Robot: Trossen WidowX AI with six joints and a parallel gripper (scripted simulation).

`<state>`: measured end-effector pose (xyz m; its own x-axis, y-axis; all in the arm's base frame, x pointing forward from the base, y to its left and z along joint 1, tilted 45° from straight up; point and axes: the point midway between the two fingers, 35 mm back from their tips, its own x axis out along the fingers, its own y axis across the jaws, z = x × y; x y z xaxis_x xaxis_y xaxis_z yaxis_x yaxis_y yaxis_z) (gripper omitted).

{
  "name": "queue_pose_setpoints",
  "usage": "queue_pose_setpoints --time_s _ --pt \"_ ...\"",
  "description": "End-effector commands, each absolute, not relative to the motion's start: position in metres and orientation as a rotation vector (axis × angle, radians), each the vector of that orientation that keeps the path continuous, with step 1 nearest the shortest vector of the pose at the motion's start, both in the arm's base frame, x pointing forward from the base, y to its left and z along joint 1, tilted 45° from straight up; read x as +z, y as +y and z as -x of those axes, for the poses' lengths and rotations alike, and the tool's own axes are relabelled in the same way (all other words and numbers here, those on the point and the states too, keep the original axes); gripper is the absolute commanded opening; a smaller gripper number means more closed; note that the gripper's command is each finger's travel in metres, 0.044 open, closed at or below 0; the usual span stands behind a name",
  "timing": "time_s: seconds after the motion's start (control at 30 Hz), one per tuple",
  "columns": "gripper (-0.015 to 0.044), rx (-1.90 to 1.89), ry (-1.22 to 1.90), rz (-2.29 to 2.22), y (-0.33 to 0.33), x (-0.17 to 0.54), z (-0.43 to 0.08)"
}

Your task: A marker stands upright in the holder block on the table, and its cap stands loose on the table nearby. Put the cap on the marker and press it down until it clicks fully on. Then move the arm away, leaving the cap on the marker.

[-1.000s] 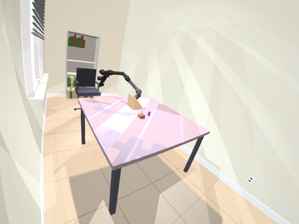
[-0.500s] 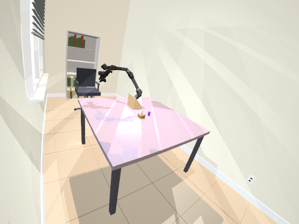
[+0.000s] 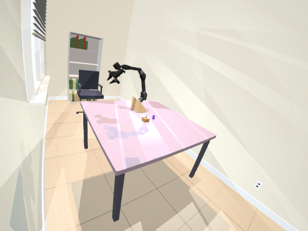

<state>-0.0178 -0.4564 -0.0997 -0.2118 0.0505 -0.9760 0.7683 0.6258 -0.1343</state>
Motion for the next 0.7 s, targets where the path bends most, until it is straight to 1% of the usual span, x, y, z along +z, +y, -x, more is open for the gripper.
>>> queue_pose_setpoints --time_s 0.0,0.17,0.37,0.53,0.67 --pt "0.0246 -0.606 1.631 -0.606 -0.437 -0.082 -0.05" --pt "0.0246 -0.447 1.584 -0.546 -0.402 -0.064 -0.119" --pt "0.0246 -0.236 1.53 -0.473 -0.343 -0.041 -0.192" --pt "0.0246 -0.04 1.485 -0.402 -0.282 -0.022 -0.241" --pt "0.0246 0.123 1.448 -0.349 -0.226 -0.006 -0.27"
